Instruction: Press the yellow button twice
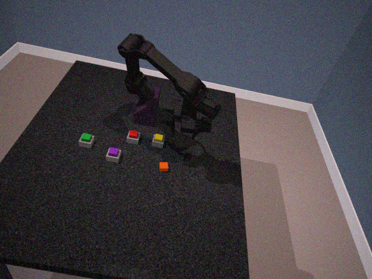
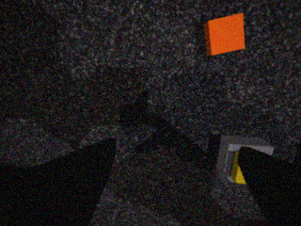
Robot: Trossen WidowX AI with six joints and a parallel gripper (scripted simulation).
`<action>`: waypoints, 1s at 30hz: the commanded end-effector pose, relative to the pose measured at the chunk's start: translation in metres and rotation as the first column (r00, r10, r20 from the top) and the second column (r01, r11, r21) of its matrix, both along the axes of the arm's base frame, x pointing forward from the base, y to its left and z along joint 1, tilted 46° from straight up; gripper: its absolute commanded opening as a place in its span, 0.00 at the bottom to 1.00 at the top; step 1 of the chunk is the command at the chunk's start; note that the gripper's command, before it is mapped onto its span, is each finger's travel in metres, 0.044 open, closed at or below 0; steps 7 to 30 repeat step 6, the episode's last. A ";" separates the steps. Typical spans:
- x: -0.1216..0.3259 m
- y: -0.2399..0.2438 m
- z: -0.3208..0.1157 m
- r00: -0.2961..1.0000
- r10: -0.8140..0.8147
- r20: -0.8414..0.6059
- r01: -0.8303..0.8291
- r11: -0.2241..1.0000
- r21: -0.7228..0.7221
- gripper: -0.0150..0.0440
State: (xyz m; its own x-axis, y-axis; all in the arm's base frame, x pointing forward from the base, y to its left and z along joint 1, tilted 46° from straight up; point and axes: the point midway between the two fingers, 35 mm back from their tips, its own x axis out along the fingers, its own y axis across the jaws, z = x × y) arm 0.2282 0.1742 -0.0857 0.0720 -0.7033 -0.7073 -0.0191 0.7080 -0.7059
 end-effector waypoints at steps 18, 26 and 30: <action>0.007 0.025 -0.009 1.000 -0.004 -0.001 0.004 1.000 0.001 0.93; 0.007 0.025 -0.009 1.000 -0.004 -0.001 0.004 1.000 0.001 0.93; 0.007 0.025 -0.009 1.000 -0.004 -0.001 0.004 1.000 0.001 0.93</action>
